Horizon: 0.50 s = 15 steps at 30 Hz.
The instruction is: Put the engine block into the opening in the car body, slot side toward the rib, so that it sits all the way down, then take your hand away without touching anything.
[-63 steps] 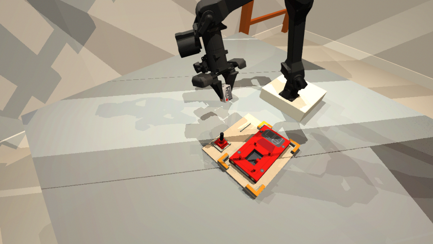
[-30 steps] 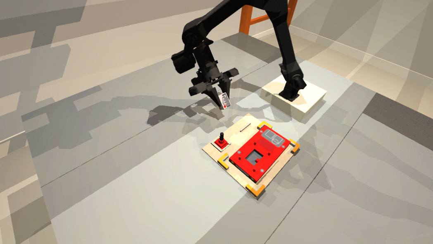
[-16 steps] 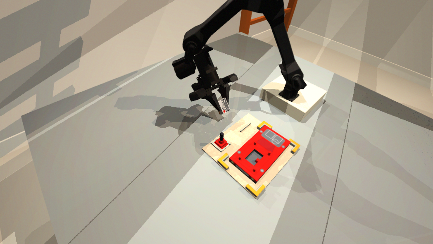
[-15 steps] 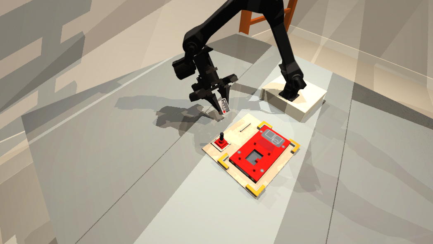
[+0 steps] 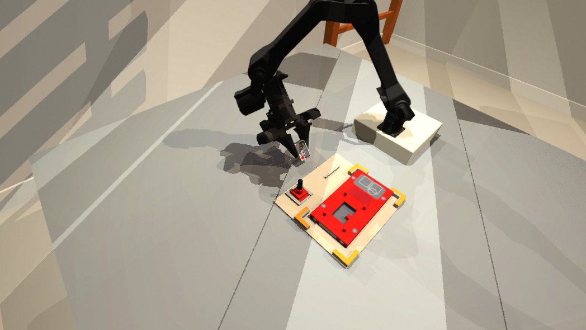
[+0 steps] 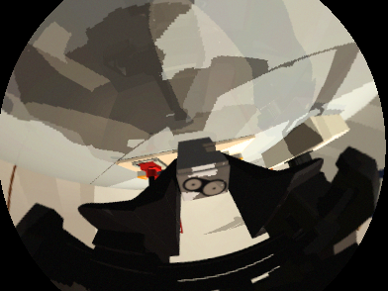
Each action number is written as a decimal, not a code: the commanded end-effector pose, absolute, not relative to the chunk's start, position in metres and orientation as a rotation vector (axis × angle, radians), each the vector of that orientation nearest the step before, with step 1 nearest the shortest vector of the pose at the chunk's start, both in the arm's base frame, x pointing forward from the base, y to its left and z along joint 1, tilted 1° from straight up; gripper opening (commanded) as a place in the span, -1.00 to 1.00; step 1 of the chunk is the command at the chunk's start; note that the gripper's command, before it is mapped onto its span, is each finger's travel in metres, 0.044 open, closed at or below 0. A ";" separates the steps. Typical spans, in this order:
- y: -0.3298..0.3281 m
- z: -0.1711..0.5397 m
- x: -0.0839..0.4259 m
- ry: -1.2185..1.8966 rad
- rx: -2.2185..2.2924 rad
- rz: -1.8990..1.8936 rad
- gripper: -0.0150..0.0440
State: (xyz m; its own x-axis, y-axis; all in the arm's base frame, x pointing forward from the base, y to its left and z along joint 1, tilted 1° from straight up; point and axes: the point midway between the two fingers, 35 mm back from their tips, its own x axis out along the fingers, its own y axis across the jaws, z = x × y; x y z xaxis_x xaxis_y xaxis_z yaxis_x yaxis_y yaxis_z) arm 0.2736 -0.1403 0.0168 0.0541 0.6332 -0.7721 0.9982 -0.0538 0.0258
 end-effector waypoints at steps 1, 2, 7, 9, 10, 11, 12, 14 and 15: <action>-0.139 0.008 0.273 1.647 1.755 -0.794 -0.49; -0.139 0.007 0.273 1.647 1.755 -0.794 -0.49; -0.139 -0.002 0.273 1.647 1.755 -0.794 -0.49; -0.139 -0.005 0.273 1.647 1.755 -0.794 -0.49; -0.139 -0.007 0.273 1.647 1.755 -0.794 -0.49; -0.139 -0.007 0.273 1.647 1.755 -0.794 -0.49; -0.140 -0.005 0.273 1.647 1.755 -0.794 -0.49; -0.140 0.000 0.274 1.641 1.758 -0.798 -0.40; -0.140 0.000 0.274 1.641 1.758 -0.798 -0.31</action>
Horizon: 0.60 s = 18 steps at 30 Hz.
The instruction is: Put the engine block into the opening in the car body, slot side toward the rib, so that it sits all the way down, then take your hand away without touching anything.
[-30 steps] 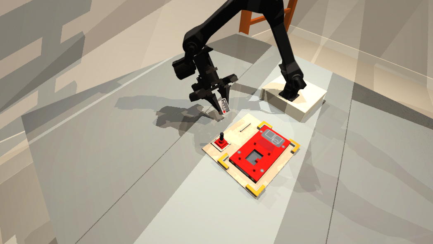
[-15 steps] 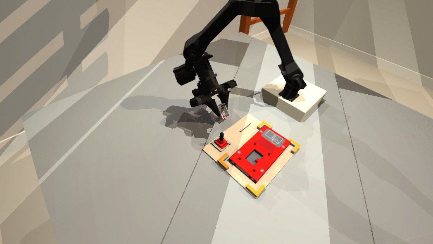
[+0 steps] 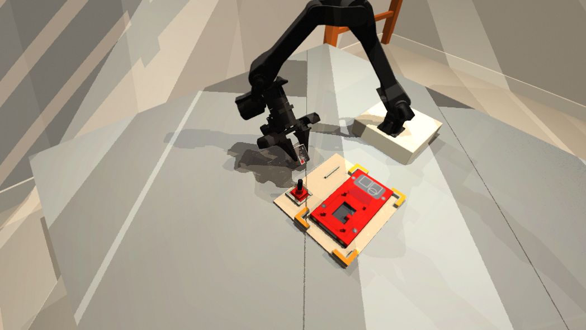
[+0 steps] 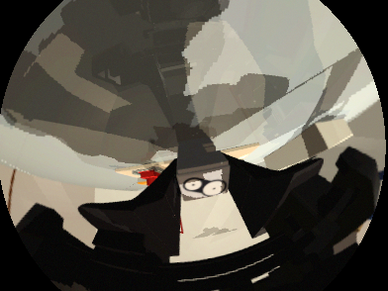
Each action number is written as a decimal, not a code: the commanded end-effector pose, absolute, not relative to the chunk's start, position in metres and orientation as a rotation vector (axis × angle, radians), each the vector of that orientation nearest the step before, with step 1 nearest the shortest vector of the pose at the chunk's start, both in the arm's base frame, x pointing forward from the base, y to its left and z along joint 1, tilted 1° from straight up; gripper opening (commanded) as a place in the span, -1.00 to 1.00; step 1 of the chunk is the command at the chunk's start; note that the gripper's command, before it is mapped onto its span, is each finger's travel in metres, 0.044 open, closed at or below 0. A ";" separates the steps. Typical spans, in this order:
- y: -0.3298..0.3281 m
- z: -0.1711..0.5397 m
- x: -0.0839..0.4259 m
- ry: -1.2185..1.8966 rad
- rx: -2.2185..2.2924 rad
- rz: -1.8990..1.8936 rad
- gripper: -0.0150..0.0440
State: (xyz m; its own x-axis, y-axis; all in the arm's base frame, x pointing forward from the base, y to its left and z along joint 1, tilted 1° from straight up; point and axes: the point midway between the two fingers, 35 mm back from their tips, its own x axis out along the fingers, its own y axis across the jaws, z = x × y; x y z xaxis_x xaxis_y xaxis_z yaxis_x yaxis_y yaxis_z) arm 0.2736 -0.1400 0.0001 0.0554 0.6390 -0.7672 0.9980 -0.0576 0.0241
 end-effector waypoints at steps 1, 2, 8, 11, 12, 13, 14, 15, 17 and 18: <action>-0.140 0.000 0.274 1.641 1.758 -0.798 -0.22; -0.140 0.000 0.274 1.641 1.758 -0.798 -0.14; -0.140 0.000 0.274 1.641 1.758 -0.798 0.40; -0.140 0.000 0.274 1.641 1.758 -0.798 0.67; -0.140 0.000 0.274 1.641 1.758 -0.798 0.75; -0.140 0.000 0.274 1.641 1.758 -0.798 0.84; -0.140 0.000 0.274 1.641 1.758 -0.798 0.93; -0.140 0.000 0.274 1.641 1.758 -0.798 1.00; -0.140 0.000 0.274 1.641 1.758 -0.798 1.00; -0.140 0.000 0.274 1.641 1.758 -0.798 1.00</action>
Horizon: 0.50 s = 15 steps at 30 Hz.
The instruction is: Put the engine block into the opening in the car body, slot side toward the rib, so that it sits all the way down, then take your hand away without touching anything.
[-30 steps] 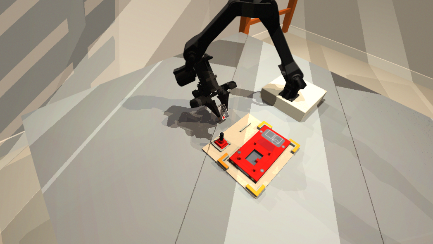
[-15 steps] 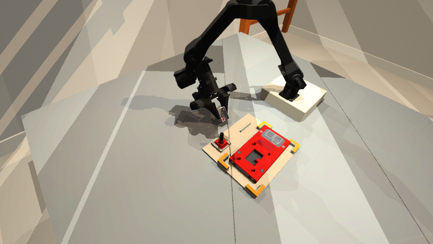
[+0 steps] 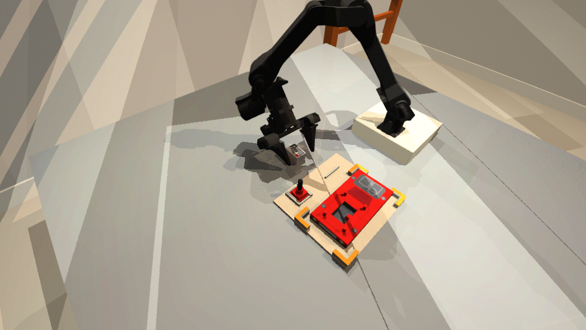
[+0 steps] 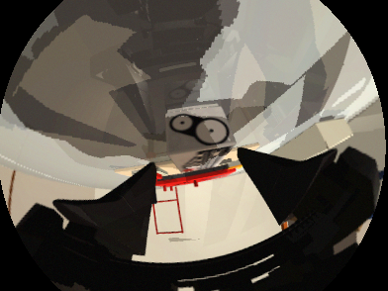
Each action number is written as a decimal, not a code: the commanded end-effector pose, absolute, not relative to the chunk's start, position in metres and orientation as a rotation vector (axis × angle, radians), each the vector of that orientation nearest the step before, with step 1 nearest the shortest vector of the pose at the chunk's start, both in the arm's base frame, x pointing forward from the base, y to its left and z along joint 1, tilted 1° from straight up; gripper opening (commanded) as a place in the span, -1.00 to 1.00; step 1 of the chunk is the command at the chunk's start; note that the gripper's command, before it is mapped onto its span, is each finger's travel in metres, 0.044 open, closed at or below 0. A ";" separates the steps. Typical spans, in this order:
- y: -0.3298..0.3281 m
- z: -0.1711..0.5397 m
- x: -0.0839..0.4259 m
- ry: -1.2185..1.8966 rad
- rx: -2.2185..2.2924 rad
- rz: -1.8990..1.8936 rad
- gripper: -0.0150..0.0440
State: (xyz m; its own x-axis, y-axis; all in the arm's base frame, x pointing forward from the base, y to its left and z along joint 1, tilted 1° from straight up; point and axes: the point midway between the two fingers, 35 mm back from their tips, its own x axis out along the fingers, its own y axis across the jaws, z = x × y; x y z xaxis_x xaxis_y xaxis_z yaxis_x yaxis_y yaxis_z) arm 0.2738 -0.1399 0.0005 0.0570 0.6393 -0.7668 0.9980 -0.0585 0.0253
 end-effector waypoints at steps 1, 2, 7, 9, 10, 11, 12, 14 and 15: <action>-0.140 0.000 0.274 1.641 1.758 -0.798 1.00; -0.140 0.000 0.274 1.641 1.758 -0.798 1.00; -0.150 0.011 0.273 1.646 1.755 -0.795 1.00; -0.156 0.018 0.273 1.646 1.754 -0.795 1.00; -0.159 0.021 0.273 1.646 1.754 -0.795 1.00; -0.162 0.024 0.272 1.645 1.754 -0.795 1.00; -0.164 0.027 0.272 1.645 1.754 -0.796 1.00; -0.170 0.033 0.272 1.645 1.753 -0.796 1.00; -0.171 0.034 0.272 1.645 1.753 -0.796 1.00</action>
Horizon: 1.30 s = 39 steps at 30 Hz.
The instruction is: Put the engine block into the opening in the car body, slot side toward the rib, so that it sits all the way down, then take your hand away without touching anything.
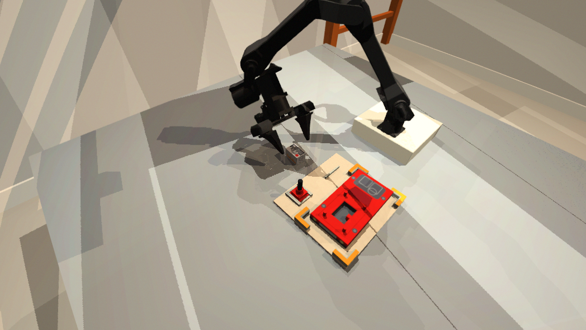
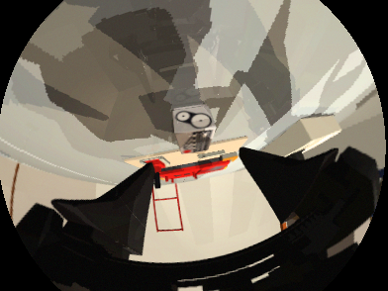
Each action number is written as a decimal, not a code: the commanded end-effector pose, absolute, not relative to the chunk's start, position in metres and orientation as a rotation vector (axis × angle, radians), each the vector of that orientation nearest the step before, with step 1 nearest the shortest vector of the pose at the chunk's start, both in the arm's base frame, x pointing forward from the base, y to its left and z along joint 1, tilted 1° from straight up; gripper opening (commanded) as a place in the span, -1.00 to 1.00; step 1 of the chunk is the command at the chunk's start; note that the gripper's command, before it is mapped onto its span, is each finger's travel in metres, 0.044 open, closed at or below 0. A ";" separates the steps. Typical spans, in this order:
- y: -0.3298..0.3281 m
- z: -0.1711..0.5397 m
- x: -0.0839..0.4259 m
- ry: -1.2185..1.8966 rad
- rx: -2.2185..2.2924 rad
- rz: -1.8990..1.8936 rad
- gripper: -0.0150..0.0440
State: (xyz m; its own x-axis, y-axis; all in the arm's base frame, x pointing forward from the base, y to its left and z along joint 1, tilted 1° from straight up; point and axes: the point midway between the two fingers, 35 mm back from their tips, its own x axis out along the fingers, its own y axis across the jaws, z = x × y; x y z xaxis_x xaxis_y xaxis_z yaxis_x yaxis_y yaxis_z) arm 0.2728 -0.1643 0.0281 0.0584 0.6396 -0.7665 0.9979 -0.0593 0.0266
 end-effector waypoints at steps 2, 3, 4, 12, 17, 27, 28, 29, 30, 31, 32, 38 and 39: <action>-0.171 0.034 0.272 1.645 1.753 -0.796 1.00; -0.169 0.032 0.273 1.634 1.762 -0.796 1.00; -0.169 0.032 0.273 1.634 1.762 -0.796 1.00; -0.169 0.032 0.273 1.634 1.762 -0.796 1.00; -0.169 0.032 0.273 1.634 1.762 -0.796 1.00; -0.166 0.032 0.272 1.647 1.593 -0.660 1.00; -0.165 0.032 0.272 1.649 1.562 -0.636 1.00; -0.165 0.032 0.272 1.650 1.531 -0.612 1.00; -0.165 0.032 0.272 1.652 1.500 -0.588 1.00; -0.164 0.032 0.272 1.653 1.469 -0.564 1.00; -0.164 0.032 0.272 1.654 1.438 -0.541 1.00; -0.161 0.033 0.272 1.657 1.250 -0.401 1.00; -0.161 0.033 0.272 1.657 1.218 -0.379 1.00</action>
State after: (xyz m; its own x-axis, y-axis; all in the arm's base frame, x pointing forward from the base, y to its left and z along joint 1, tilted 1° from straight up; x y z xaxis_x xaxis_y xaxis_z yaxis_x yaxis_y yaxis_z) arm 0.2730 -0.1624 0.0331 0.0228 0.5542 -0.8321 0.8963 0.3573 0.2625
